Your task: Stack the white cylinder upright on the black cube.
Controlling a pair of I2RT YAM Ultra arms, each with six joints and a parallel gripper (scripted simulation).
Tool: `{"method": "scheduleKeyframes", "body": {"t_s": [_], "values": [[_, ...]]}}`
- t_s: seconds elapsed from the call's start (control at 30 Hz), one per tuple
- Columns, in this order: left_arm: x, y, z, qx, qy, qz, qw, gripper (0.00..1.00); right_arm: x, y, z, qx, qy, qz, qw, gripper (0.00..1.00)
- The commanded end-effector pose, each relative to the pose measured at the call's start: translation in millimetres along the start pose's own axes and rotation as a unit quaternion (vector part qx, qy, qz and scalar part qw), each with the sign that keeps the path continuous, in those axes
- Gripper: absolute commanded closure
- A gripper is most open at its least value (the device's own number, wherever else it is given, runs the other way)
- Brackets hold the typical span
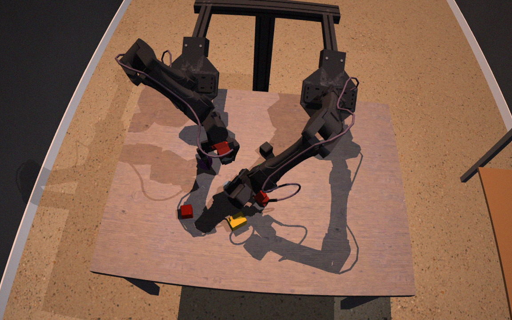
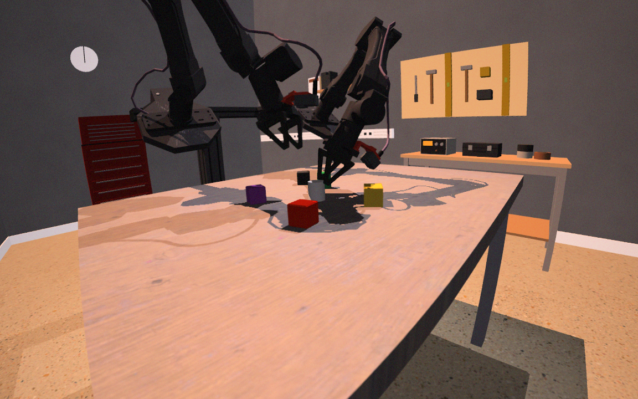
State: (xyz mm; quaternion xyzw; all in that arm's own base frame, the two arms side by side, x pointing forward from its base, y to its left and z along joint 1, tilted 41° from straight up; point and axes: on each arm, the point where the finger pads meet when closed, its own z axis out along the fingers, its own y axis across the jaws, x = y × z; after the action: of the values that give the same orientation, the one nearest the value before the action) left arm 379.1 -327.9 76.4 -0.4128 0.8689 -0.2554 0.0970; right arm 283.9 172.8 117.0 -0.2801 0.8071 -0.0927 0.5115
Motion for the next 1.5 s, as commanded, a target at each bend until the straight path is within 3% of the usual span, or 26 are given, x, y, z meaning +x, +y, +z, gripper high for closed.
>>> {"method": "scheduleKeyframes", "body": {"t_s": [0.0,0.67,1.03,1.07,1.37,1.47], "values": [[11.1,-14.1,0.3,0.019,0.004,0.006,1.0,0.36,-16.3,-2.7,-1.1,0.001,-0.017,0.011,1.0,0.0],[11.2,-14.4,27.8,0.019,0.004,0.007,1.0,0.36,-16.3,-2.7,-1.1,0.001,-0.017,0.011,1.0,0.0],[8.7,-9.3,26.0,0.011,0.004,0.006,1.0,0.36,-16.3,-2.7,-1.1,0.001,-0.017,0.011,1.0,0.0],[8.7,-9.3,26.0,0.011,0.004,0.006,1.0,0.47,-16.3,-2.7,-1.1,0.001,-0.017,0.011,1.0,0.0],[7.6,-11.2,21.6,0.017,0.004,0.007,1.0,0.6,-16.3,-2.7,-1.1,0.001,-0.017,0.011,1.0,0.0],[7.2,-10.6,22.0,0.019,0.005,0.009,1.0,0.6,-16.3,-2.7,-1.1,0.001,-0.017,0.011,1.0,0.0]]}}
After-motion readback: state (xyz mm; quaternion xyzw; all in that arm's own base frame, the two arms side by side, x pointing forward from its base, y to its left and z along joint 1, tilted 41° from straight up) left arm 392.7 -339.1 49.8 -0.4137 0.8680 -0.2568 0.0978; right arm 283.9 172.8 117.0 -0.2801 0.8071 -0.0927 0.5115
